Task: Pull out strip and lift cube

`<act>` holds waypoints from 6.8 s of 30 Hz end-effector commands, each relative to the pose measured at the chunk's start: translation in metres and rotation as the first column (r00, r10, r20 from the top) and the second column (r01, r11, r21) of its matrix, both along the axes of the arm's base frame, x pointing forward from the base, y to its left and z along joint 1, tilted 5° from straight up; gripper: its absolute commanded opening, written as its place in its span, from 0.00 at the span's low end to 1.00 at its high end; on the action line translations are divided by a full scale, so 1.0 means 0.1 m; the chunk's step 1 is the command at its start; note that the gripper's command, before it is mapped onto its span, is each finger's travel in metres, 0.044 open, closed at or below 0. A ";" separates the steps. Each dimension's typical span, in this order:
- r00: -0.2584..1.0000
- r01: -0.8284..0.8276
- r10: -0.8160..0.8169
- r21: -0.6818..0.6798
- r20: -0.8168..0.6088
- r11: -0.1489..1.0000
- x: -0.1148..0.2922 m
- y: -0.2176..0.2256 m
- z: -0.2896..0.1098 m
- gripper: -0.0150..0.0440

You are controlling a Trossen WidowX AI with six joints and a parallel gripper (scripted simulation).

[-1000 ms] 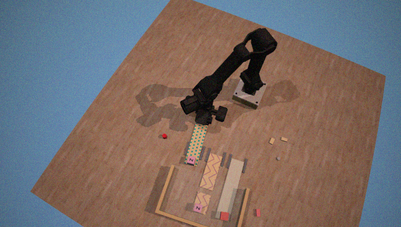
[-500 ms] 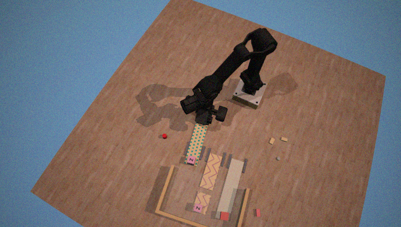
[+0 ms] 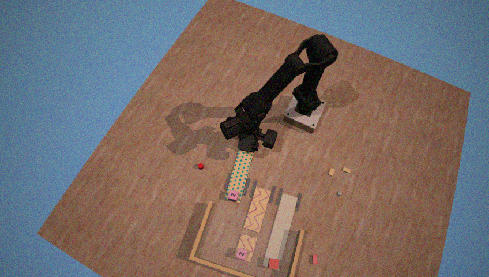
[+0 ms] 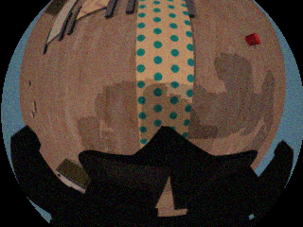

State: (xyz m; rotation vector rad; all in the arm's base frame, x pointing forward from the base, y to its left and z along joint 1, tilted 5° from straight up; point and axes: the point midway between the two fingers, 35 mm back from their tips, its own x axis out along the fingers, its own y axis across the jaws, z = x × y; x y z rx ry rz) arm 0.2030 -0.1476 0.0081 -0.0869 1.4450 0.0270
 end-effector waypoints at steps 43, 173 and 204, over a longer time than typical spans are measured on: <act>0.997 -0.074 0.074 0.009 -0.015 0.997 1.19 0.20 0.70 1.00; 0.997 -0.074 0.074 0.014 -0.017 0.997 0.85 0.68 0.70 0.25; 0.997 -0.074 0.074 0.014 -0.017 0.997 0.82 0.68 0.98 0.25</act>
